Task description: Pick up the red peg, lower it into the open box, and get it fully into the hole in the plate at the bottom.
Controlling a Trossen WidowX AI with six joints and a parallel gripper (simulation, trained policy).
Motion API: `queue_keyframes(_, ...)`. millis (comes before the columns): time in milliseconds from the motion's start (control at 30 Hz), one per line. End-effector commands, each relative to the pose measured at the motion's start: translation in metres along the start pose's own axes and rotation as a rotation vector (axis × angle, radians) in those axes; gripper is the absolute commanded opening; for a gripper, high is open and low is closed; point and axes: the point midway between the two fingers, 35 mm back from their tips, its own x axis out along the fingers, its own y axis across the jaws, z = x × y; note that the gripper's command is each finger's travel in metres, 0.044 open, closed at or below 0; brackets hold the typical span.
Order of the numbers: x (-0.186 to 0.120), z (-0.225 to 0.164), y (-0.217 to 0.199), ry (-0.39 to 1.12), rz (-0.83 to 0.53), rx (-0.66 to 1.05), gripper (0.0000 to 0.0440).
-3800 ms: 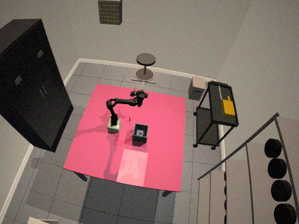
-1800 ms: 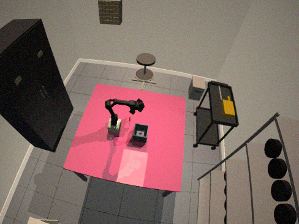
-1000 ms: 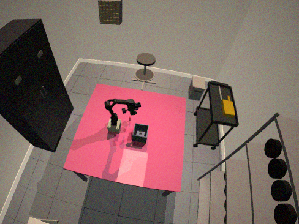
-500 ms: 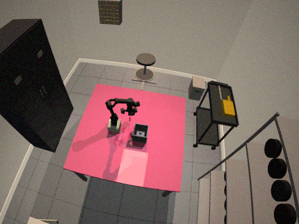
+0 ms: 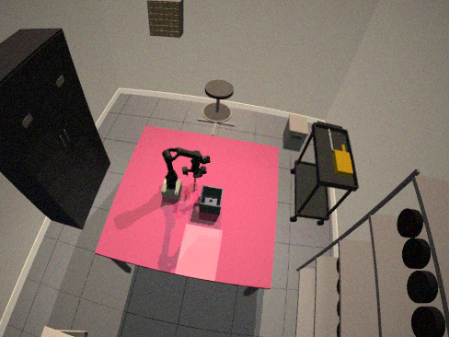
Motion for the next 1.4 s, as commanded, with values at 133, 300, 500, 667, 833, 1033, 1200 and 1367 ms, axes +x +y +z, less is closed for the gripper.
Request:
queue_keyframes(133, 0.021, 0.006, 0.002, -0.036, 0.007, 0.029, 0.0415)
queue_keyframes(300, 0.034, 0.008, 0.004, -0.051, 0.019, 0.045, 0.0393)
queue_keyframes(500, 0.046, 0.006, 0.012, -0.052, 0.033, 0.042, 0.0254)
queue_keyframes(667, 0.054, 0.003, 0.019, -0.047, 0.044, 0.022, 0.0129)
queue_keyframes(833, 0.059, -0.001, 0.025, -0.038, 0.056, -0.01, 0.0034)
queue_keyframes(1033, 0.048, -0.001, 0.032, -0.024, 0.098, 0.01, 0.0024)
queue_keyframes(1200, 0.035, -0.003, 0.038, -0.006, 0.137, 0.028, 0.0009)
queue_keyframes(1367, 0.02, -0.003, 0.045, 0.013, 0.183, 0.041, 0.0)
